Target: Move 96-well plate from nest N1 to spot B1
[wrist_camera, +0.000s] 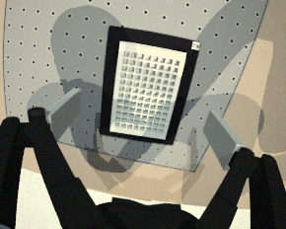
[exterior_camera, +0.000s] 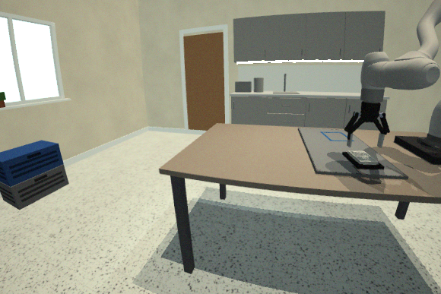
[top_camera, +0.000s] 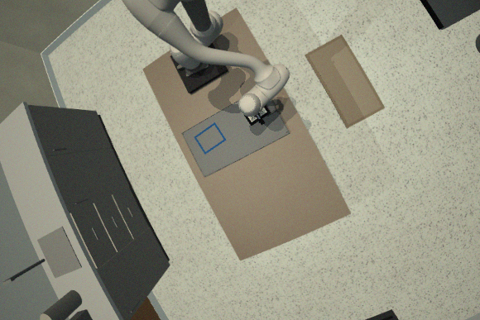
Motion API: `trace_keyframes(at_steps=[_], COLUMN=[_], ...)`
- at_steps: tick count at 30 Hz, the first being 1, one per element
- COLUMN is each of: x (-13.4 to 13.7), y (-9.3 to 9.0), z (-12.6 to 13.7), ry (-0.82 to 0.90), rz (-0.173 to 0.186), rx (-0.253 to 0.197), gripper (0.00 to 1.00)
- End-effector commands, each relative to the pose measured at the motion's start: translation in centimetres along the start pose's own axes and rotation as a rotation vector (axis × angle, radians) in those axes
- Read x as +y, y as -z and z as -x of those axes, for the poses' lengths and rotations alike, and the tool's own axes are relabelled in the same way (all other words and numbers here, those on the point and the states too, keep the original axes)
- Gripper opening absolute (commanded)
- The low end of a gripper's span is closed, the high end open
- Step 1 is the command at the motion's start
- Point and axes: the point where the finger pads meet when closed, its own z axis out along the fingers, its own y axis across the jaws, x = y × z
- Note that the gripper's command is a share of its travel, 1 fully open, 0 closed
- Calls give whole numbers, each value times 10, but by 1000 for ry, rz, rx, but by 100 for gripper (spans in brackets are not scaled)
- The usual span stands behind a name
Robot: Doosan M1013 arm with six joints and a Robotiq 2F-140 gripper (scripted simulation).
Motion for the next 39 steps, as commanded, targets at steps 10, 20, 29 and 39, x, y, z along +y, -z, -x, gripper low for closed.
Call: trace_keyframes(at_steps=[10, 20, 29, 39], x=[0, 0, 0, 0], y=[-16, -33, -44, -44], z=[0, 0, 0, 0], ry=[0, 0, 0, 0], rz=[0, 0, 0, 0], rx=[0, 0, 0, 0], gripper=[100, 100, 100, 100])
